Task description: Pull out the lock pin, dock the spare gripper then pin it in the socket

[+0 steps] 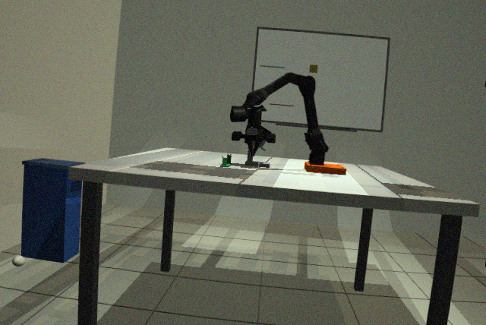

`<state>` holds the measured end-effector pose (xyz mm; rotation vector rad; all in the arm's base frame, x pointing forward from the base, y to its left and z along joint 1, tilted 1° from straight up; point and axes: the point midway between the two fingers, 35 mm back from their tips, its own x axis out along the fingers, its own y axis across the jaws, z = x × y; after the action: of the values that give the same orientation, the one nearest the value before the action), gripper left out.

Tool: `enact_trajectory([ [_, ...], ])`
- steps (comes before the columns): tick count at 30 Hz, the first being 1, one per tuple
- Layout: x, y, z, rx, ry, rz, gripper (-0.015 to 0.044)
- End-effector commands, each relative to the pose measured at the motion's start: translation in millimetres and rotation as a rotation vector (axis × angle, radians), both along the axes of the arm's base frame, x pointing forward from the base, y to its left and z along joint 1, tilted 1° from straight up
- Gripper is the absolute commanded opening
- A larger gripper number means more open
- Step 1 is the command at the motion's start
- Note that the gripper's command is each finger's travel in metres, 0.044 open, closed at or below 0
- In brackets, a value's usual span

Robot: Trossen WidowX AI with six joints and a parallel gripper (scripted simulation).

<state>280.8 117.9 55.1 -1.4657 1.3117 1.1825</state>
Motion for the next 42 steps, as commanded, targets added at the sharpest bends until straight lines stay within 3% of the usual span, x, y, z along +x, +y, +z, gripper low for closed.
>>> enact_trajectory([
  [1, 0.0, -3.2, 0.4, -0.001, -0.001, 0.004, 0.0000],
  [42, 3.7, -29.3, -0.3, -0.002, 0.013, 0.004, 0.0000],
])
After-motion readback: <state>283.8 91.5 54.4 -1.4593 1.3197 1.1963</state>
